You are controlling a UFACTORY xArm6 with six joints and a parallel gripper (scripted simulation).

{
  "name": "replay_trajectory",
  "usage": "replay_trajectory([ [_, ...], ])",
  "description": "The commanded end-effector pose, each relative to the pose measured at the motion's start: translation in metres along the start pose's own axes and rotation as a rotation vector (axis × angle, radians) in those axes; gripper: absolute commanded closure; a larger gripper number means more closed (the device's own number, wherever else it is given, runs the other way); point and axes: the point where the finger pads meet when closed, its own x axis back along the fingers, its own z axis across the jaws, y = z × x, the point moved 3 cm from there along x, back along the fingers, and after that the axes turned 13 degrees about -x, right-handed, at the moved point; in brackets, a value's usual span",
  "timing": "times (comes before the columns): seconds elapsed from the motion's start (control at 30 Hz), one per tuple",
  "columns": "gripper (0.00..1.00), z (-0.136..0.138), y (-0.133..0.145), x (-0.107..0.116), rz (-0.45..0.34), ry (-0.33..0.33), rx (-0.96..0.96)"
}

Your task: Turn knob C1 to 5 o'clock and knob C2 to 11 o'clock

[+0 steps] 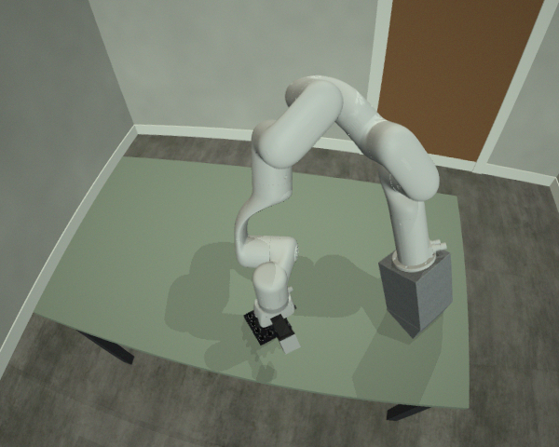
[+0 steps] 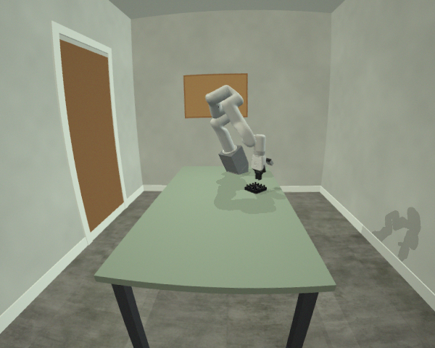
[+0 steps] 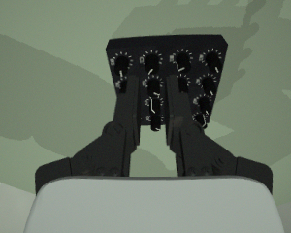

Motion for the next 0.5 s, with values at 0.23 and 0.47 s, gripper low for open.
replay_trajectory([
  [0.23, 0.81, 0.0013, -0.0002, 0.001, 0.001, 0.003, 0.001],
  [0.47, 0.81, 0.0013, -0.0002, 0.0024, 0.001, 0.003, 0.127],
])
